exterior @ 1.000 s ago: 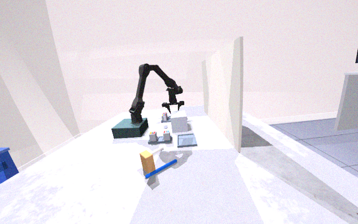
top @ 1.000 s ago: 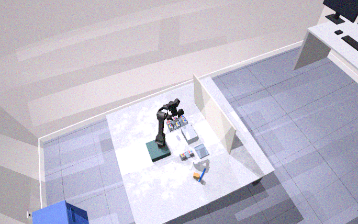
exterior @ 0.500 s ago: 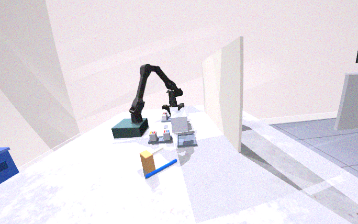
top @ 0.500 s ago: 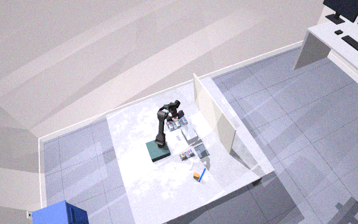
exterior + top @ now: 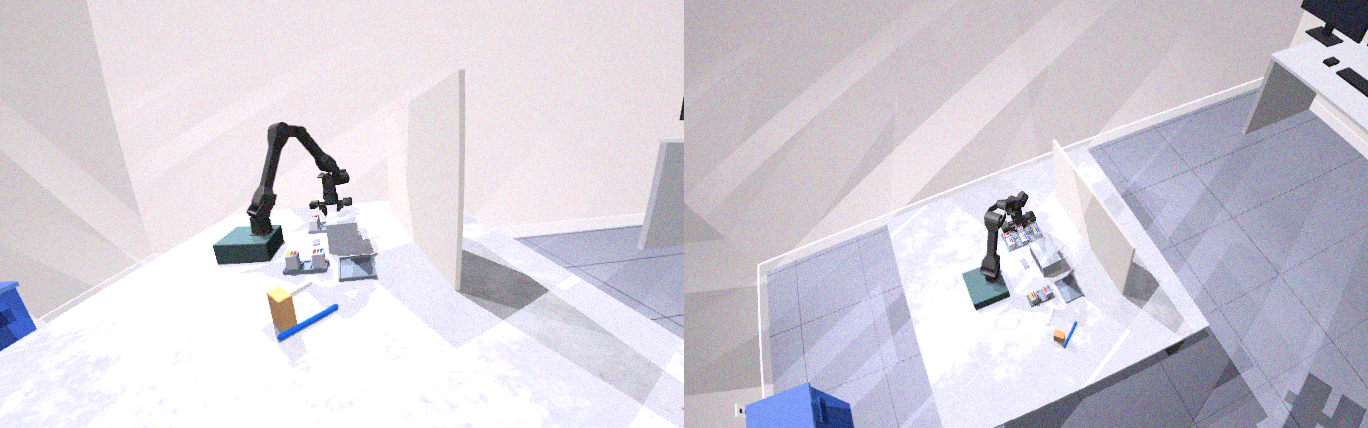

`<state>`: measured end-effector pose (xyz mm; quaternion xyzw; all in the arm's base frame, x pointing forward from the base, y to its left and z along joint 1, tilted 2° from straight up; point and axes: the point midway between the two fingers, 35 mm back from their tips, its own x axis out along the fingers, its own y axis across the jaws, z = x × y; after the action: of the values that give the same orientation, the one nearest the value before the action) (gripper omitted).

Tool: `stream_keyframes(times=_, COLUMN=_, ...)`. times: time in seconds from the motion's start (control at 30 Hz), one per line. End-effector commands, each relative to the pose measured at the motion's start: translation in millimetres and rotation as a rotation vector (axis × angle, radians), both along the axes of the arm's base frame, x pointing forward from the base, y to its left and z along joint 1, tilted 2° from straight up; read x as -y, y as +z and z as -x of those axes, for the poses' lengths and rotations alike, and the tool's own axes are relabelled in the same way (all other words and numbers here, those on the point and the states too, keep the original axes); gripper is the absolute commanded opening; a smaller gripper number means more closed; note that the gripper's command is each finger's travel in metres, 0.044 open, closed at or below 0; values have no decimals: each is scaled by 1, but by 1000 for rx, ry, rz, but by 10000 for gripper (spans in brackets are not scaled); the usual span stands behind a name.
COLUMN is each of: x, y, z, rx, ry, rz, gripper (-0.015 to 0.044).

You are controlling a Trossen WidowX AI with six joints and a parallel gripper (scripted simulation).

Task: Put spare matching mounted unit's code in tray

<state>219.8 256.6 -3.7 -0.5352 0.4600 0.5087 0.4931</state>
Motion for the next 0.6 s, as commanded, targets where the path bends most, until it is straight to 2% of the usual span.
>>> stream_keyframes(times=0.0, x=0, y=0, z=0, rx=0, ry=0, rz=0, gripper=142)
stream_keyframes(times=0.1, x=0, y=0, z=0, rx=0, ry=0, rz=0, gripper=122)
stream_keyframes(times=0.27, x=0, y=0, z=0, rx=0, ry=0, rz=0, gripper=0)
stream_keyframes(times=0.57, x=0, y=5, z=0, rx=0, ry=0, rz=0, gripper=0)
